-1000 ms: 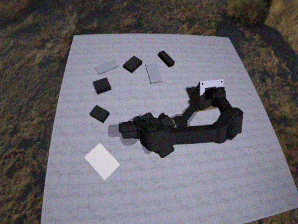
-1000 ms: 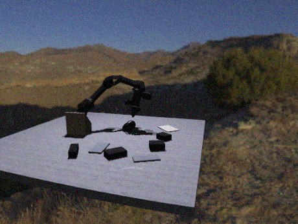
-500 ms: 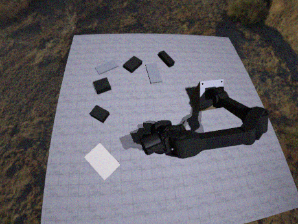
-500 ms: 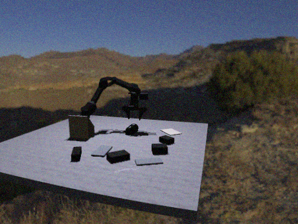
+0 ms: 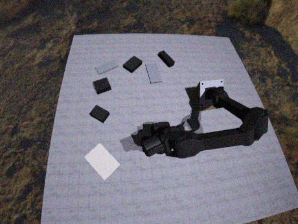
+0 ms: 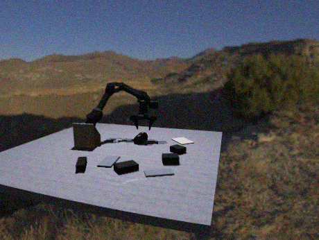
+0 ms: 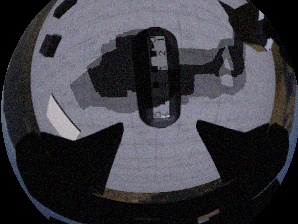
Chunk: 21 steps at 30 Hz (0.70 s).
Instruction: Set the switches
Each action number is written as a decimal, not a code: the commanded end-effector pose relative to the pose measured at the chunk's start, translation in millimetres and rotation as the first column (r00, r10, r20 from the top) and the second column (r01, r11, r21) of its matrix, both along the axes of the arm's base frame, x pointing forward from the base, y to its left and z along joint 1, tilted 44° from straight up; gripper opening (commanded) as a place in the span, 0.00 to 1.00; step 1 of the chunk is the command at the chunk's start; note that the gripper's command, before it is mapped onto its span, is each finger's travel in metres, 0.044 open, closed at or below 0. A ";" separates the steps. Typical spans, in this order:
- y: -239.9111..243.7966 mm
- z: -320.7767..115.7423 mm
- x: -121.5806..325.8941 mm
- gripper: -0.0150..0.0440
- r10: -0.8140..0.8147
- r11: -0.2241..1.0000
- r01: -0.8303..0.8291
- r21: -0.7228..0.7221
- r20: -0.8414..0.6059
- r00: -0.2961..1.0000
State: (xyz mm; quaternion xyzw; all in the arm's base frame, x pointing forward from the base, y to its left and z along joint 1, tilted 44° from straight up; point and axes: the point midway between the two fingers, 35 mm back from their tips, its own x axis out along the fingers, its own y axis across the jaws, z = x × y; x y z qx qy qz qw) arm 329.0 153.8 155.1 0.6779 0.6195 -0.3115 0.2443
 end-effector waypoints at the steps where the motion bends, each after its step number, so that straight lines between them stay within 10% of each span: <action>1: 4.5 -6.7 -0.9 1.00 0.005 1.000 -0.005 -0.005 -0.001 1.000; 21: 27.7 -28.8 -0.9 1.00 0.034 0.999 -0.034 0.005 0.034 0.999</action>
